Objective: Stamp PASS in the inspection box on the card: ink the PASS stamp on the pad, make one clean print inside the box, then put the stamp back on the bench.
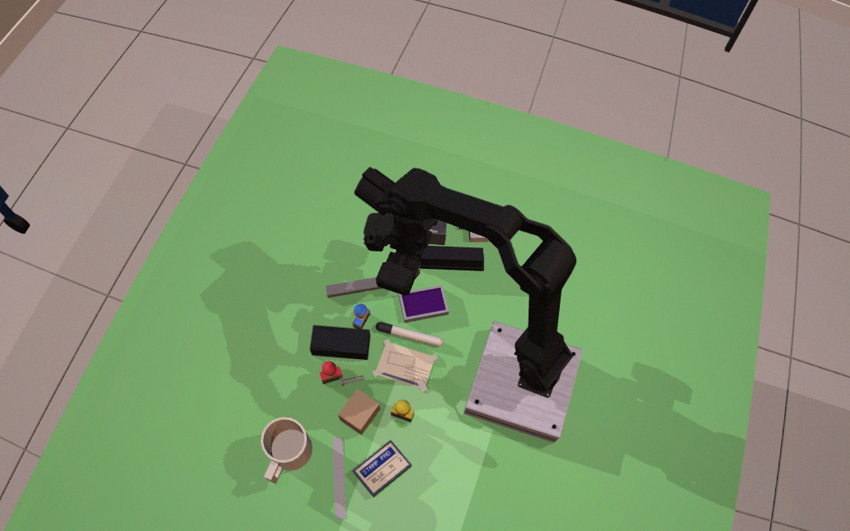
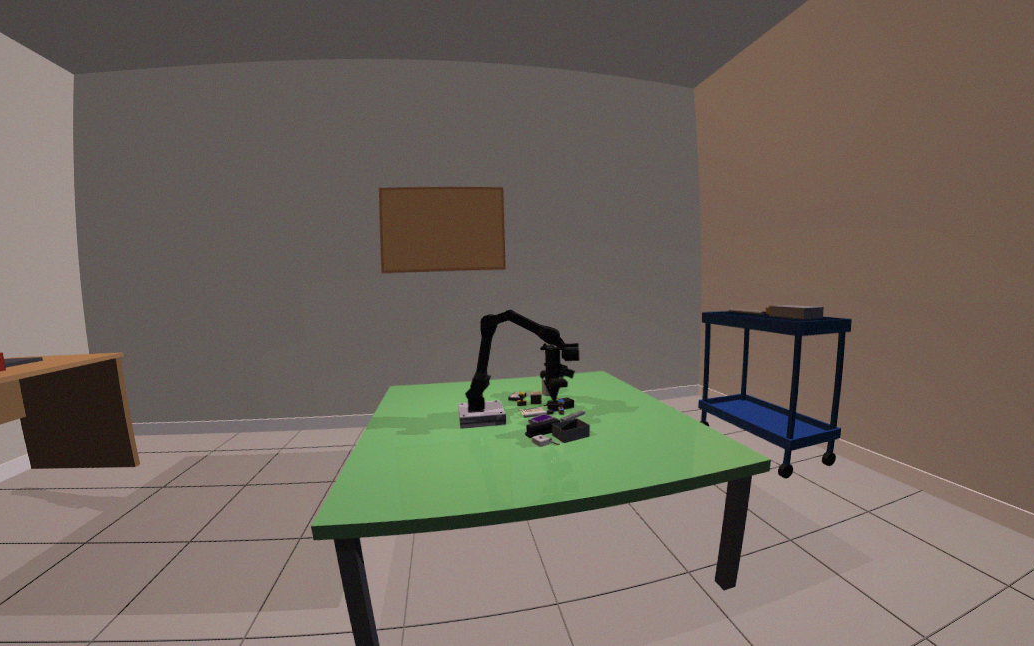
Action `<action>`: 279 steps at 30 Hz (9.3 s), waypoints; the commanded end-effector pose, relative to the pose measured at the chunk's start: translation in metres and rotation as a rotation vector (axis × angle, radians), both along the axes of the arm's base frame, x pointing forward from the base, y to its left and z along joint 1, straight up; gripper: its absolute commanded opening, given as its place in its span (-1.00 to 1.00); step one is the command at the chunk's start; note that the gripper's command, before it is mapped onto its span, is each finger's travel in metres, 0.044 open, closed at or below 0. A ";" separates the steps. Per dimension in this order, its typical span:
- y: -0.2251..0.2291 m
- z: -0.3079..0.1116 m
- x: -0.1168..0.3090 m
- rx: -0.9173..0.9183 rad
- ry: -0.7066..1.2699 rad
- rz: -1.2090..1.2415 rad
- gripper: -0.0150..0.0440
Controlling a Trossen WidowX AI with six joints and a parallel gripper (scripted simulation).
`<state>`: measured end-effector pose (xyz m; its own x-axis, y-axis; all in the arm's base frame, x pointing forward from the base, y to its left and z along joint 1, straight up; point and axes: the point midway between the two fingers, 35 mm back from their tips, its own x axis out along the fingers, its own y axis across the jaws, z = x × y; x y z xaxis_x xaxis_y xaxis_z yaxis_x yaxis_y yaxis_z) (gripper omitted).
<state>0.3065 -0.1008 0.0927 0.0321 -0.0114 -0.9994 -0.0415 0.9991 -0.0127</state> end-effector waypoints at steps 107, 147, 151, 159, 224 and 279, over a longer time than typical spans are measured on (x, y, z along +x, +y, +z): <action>0.026 -0.060 -0.042 -0.001 0.007 0.004 -0.49; 0.026 -0.065 -0.042 -0.001 0.007 0.004 -0.49; 0.026 -0.065 -0.042 -0.001 0.007 0.004 -0.49; 0.026 -0.065 -0.042 -0.001 0.007 0.004 -0.49; 0.026 -0.055 -0.042 -0.001 0.007 0.004 -0.49; 0.111 -0.006 -0.038 -0.001 0.007 0.265 -0.49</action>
<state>0.2716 -0.0015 0.0876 0.0338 -0.0041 -0.9994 -0.2721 0.9622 -0.0132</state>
